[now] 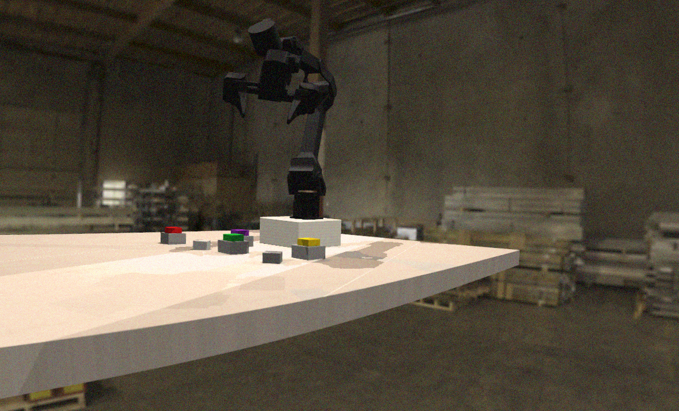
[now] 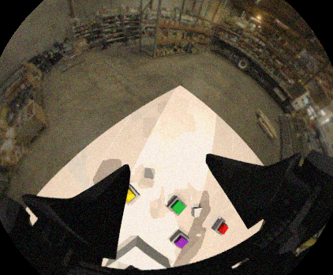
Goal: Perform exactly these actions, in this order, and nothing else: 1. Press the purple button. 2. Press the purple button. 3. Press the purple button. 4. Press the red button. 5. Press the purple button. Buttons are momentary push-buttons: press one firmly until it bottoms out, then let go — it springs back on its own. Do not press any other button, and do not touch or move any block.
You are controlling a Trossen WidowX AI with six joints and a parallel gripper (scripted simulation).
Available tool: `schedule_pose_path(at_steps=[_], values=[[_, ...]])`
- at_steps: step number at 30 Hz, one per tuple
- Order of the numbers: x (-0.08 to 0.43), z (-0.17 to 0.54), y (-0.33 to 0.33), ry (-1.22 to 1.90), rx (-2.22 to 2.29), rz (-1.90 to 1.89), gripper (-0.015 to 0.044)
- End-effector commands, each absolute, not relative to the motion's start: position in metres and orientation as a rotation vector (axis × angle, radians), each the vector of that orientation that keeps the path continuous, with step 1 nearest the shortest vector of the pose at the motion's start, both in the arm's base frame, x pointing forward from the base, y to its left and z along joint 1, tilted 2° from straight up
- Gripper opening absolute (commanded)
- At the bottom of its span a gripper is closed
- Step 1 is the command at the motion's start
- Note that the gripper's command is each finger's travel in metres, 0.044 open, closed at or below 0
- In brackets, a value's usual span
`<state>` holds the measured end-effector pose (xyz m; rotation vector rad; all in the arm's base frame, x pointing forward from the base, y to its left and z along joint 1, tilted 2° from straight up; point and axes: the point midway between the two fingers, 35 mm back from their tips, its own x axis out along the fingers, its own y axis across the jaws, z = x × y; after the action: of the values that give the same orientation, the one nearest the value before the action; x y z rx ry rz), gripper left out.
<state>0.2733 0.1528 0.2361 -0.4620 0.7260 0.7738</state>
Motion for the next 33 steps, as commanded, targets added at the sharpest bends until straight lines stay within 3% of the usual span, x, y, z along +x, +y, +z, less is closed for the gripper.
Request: schedule_pose_path(at_steps=[1,10,18,24,33], values=[[0.274,0.195,0.094,0.938,-0.375,0.578,0.0400],[0.203,0.112,-0.034,1.438,-0.046,0.079,0.0400],[0.178,0.100,-0.051,1.533,0.040,-0.017,0.0400],[0.181,0.040,-0.050,1.533,0.040,-0.017,0.0242],[0.181,0.038,-0.050,1.533,0.040,-0.017,0.0020]])
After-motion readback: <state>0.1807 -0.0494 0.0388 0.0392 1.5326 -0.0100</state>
